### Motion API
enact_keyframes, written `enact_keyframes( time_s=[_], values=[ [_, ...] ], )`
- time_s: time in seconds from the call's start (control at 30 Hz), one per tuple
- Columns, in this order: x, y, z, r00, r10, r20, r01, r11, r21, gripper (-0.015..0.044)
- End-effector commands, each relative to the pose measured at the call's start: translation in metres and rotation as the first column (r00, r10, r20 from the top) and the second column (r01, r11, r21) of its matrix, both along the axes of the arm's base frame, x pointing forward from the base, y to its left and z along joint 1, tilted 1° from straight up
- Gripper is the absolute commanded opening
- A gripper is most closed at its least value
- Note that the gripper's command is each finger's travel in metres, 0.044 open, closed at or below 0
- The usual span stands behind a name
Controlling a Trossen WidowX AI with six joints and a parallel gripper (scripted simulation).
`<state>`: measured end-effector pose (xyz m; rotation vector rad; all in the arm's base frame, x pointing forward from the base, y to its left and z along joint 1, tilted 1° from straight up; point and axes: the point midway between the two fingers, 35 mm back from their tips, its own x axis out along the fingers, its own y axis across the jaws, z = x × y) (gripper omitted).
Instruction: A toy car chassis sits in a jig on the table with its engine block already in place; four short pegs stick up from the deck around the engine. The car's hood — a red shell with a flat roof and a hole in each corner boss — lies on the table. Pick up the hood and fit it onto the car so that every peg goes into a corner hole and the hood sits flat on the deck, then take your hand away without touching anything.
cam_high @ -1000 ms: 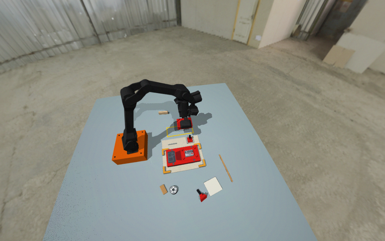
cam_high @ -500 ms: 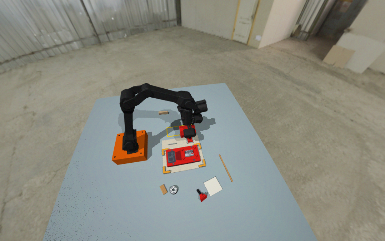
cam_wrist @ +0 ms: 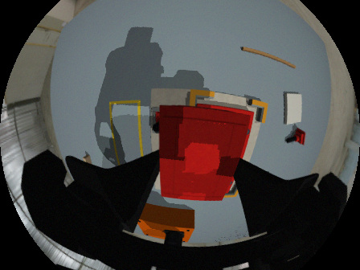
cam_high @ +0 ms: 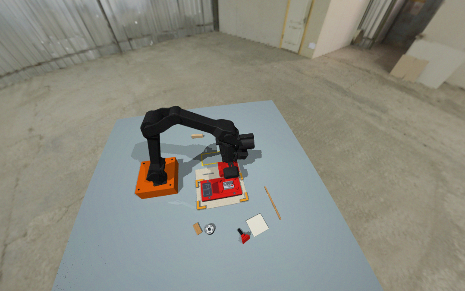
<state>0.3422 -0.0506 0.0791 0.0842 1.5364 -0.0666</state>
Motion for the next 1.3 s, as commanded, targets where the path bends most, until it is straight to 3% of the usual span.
enact_keyframes(
  time_s=[0.0,0.37,0.87,1.27],
  values=[
    [-0.003,-0.013,0.001,1.0,0.006,0.006,-0.006,1.0,0.003,0.0],
    [-0.016,-0.054,0.002,1.0,0.012,0.008,-0.012,1.0,-0.001,0.0],
    [-0.014,-0.053,-0.048,1.0,0.012,0.008,-0.012,1.0,-0.001,0.0],
    [-0.014,-0.052,-0.048,1.0,0.012,0.008,-0.012,1.0,-0.001,0.0]
  ],
)
